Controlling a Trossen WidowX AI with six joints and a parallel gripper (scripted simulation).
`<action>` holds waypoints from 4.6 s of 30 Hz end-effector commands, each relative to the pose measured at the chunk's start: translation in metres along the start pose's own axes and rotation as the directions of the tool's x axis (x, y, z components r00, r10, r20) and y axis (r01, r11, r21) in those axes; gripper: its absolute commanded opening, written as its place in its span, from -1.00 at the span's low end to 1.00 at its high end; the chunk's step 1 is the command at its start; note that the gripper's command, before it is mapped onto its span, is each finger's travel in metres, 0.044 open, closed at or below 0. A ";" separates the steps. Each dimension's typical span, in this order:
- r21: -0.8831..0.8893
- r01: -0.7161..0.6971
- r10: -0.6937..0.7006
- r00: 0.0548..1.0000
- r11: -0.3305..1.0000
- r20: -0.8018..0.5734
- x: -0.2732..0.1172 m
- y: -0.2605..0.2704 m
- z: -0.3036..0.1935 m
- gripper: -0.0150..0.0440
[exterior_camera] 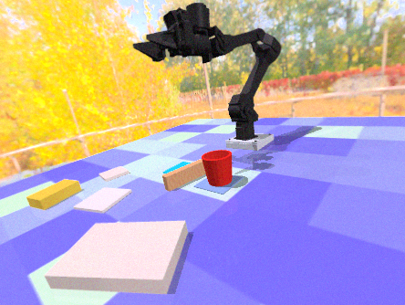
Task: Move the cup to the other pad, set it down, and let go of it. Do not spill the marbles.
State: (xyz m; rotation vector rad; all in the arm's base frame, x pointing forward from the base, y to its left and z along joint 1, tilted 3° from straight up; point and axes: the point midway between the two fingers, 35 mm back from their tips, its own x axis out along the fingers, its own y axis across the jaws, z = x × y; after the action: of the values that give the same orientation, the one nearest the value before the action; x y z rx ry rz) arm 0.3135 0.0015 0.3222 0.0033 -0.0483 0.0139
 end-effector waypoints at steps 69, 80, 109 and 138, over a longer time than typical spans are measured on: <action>-0.070 0.794 -0.004 -0.085 0.604 -0.996 -0.073 0.134 -0.271 0.01; -0.070 0.794 -0.004 -0.085 0.604 -0.996 -0.076 0.133 -0.287 0.01; -0.070 0.793 -0.006 -0.083 0.606 -0.997 -0.071 0.134 -0.261 -0.49; -0.076 0.795 -0.009 -0.088 0.602 -0.996 -0.074 0.129 -0.222 -0.49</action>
State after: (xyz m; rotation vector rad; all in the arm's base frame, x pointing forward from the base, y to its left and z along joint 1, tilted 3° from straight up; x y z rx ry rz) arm 0.2487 0.1301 0.0978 0.6951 1.4844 -0.7322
